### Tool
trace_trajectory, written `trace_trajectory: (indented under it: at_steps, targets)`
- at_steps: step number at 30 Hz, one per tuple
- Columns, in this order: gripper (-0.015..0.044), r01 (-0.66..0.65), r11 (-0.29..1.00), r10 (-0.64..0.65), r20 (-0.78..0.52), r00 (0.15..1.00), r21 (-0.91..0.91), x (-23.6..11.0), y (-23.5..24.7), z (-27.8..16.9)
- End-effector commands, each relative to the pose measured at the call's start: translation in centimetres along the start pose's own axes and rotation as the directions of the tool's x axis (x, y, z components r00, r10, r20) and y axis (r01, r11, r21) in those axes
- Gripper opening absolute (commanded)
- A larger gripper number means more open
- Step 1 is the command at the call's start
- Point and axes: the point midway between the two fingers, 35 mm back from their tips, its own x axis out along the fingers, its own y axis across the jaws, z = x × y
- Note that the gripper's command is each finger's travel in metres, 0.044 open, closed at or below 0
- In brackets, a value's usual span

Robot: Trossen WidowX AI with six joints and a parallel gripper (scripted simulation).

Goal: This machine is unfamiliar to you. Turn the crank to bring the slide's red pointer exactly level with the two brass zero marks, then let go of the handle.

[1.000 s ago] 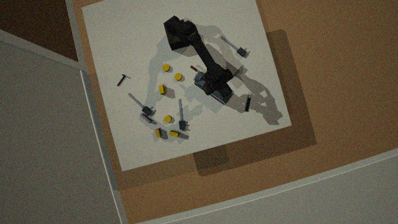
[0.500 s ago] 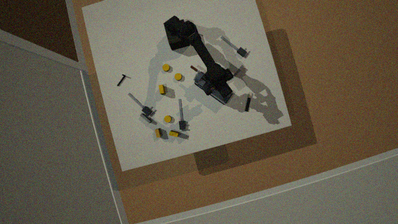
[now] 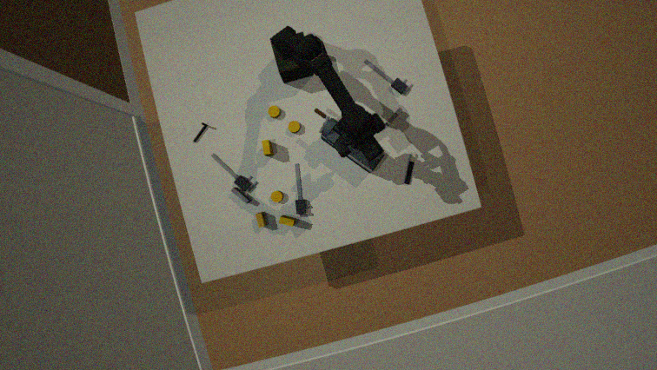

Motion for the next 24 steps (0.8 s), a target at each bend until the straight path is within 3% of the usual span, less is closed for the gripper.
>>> trace_trajectory:
  at_steps: [1,13,14,24]
  targets:
    - [0.0131,0.001,1.000,-0.001,0.000,1.000,0.000,0.00,-0.01,0.00]
    - [0.0440,0.001,1.000,-0.001,0.000,1.000,0.000,0.00,-0.01,0.00]
    - [0.0440,0.001,1.000,-0.001,0.000,1.000,0.000,0.00,-0.01,0.00]
    - [0.0177,0.001,1.000,-0.001,0.000,1.000,0.000,0.00,-0.01,0.00]
